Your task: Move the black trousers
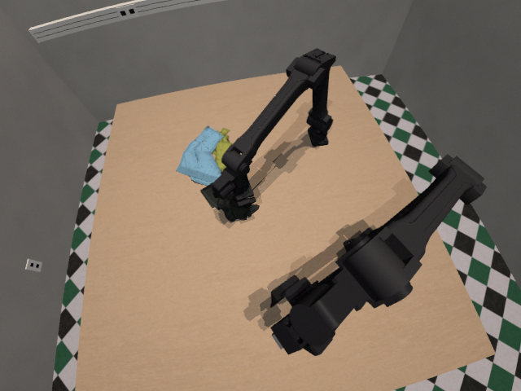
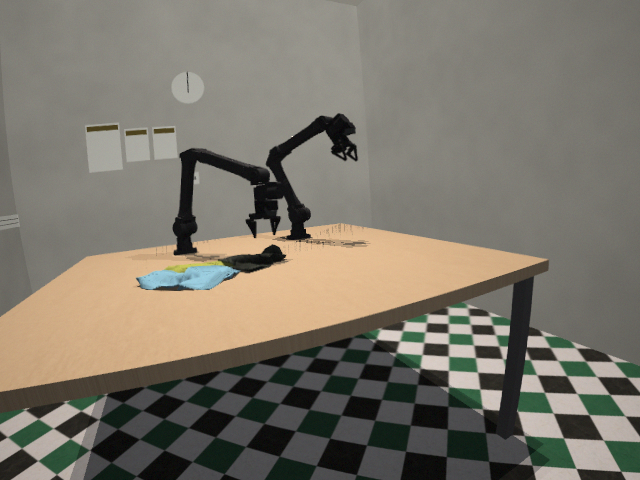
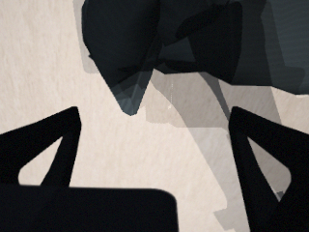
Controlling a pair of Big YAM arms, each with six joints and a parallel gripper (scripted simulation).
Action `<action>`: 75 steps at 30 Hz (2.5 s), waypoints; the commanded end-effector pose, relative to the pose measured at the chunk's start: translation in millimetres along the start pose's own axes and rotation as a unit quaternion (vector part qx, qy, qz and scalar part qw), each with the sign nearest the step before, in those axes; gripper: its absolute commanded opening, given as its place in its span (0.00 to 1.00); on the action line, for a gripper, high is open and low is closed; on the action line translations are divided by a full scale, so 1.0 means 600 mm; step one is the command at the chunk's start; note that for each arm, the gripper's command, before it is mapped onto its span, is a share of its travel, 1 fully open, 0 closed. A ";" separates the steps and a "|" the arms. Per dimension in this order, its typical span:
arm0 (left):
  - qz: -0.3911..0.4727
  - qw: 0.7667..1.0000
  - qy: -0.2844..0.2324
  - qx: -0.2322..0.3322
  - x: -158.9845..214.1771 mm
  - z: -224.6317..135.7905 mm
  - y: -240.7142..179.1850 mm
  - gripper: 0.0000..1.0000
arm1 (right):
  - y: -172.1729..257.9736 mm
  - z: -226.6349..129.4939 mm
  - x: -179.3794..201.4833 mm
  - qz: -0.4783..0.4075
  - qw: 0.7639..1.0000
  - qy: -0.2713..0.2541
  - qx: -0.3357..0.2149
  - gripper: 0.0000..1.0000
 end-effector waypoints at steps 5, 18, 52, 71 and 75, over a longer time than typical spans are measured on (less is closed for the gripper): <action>0.010 1.000 -0.008 0.008 -0.009 0.000 -0.010 0.92 | 0.016 -0.112 -0.034 -0.016 0.999 -0.046 -0.010 0.92; 0.010 1.000 -0.008 0.008 -0.009 0.000 -0.010 0.92 | -0.037 -0.126 -0.029 0.008 0.999 -0.048 -0.004 0.92; 0.010 1.000 -0.008 0.008 -0.009 0.000 -0.010 0.92 | -0.427 -0.313 0.096 0.121 0.979 -0.159 0.029 0.92; 0.010 1.000 -0.008 0.008 -0.009 0.000 -0.010 0.92 | -0.608 -0.437 0.281 0.202 0.947 -0.232 0.094 0.92; 0.010 1.000 -0.008 0.008 -0.009 0.000 -0.010 0.92 | -0.636 -0.460 0.338 0.221 0.938 -0.241 0.115 0.92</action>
Point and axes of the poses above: on each arm, the point where the finger pads meet when closed, its own z axis out along the fingers, its own y axis across the jaws, x = y × z, the point moved 2 cm from there along -z, back along the fingers, and after that the axes turned 14 degrees about -z, right-handed, at the moved point
